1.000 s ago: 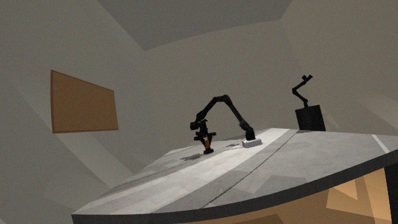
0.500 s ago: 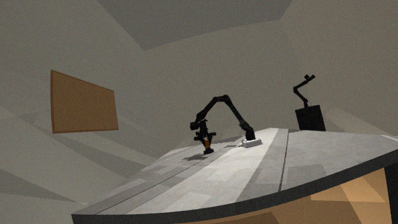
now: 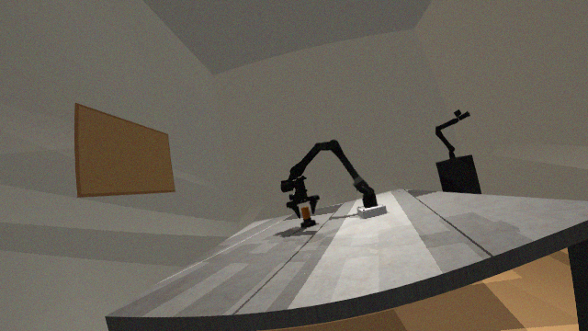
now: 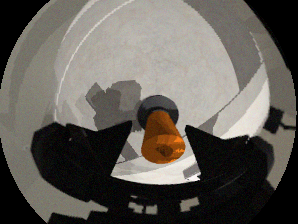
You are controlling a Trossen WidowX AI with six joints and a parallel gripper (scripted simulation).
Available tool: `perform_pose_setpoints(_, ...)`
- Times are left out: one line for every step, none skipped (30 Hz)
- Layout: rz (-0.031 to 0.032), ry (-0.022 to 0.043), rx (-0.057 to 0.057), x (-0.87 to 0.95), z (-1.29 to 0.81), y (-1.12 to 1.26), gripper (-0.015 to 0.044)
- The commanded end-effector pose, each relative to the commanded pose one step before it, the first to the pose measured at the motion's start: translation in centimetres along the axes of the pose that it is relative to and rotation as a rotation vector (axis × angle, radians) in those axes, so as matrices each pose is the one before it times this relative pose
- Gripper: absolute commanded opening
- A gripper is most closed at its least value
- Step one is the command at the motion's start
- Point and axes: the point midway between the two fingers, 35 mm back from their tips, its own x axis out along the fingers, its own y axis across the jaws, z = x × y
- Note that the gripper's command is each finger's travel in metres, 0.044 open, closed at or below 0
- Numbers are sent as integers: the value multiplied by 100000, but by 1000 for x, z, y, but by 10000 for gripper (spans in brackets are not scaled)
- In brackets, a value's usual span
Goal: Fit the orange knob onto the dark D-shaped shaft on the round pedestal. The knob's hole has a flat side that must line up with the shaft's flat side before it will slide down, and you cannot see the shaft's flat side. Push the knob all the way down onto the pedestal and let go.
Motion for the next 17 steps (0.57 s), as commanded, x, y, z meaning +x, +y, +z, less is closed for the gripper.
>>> perform_pose_setpoints(59, -58, -9, -51, 7, 10, 440)
perform_pose_setpoints(0, 0, 0, 0, 0, 0, 440)
perform_pose_setpoints(2, -2, 0, -211, 26, 26, 440)
perform_pose_setpoints(4, -5, 0, -636, 69, 71, 440)
perform_pose_setpoints(4, -6, 1, -1069, 92, 95, 440)
perform_pose_setpoints(0, -3, 1, -1402, 73, 78, 440)
perform_pose_setpoints(-6, 3, 1, -1431, 21, 27, 440)
perform_pose_setpoints(-11, 9, 1, -1439, -33, -26, 440)
perform_pose_setpoints(-17, 14, 1, -1424, -85, -78, 440)
perform_pose_setpoints(-17, 15, 1, -1096, -102, -95, 440)
perform_pose_setpoints(-12, 10, 1, -656, -76, -72, 440)
perform_pose_setpoints(-4, 4, 0, -219, -28, -26, 440)
perform_pose_setpoints(8, -8, 0, -4, 85, 83, 440)
perform_pose_setpoints(4, -4, 0, -2, 47, 46, 440)
perform_pose_setpoints(0, 0, 0, 0, 0, 0, 440)
perform_pose_setpoints(0, 0, 0, 0, 0, 0, 440)
perform_pose_setpoints(0, 0, 0, 0, 0, 0, 440)
